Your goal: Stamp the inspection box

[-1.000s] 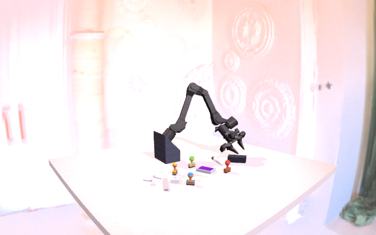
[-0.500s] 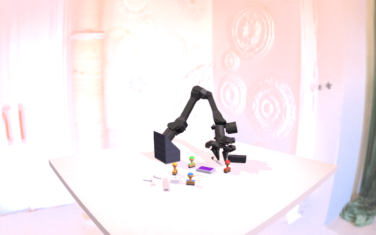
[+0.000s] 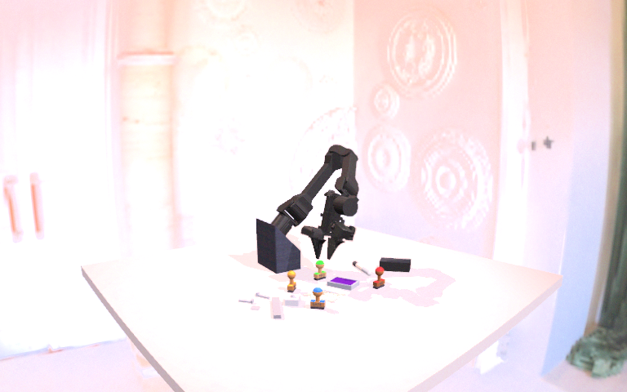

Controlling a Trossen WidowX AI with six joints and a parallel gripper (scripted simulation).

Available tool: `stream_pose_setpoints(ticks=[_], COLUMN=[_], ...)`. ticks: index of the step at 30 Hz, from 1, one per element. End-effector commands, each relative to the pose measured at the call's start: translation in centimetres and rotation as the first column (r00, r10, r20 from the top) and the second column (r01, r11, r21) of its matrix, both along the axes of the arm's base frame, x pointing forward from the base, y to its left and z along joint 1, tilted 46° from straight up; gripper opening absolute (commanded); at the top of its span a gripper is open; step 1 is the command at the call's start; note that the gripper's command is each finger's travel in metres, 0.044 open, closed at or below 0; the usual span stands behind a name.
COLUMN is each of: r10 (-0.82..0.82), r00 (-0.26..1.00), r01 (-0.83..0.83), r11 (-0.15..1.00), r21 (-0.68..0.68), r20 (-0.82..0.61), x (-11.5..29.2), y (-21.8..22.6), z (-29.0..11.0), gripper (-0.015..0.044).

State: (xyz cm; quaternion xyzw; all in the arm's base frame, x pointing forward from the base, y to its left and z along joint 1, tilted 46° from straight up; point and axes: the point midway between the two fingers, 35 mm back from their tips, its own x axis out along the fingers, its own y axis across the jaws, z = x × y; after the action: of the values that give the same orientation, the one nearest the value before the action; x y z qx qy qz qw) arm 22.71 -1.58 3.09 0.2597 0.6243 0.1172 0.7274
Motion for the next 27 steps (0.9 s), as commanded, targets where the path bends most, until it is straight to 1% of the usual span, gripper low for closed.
stream_pose_setpoints(ticks=[1, 11, 27], r10=[0.014, 0.012, 0.011], r00=[0.998, 0.998, 0.998], r01=[-0.028, -0.027, -0.026], r11=[0.974, 0.972, 0.974], r21=[0.227, 0.233, 0.226], r20=[0.064, 0.068, 0.065], x=[-3.2, -3.2, -2.4], y=[-0.3, -0.2, 1.3], z=[1.1, 1.0, -1.0], gripper=[0.0224, 0.0224, 0.0224])
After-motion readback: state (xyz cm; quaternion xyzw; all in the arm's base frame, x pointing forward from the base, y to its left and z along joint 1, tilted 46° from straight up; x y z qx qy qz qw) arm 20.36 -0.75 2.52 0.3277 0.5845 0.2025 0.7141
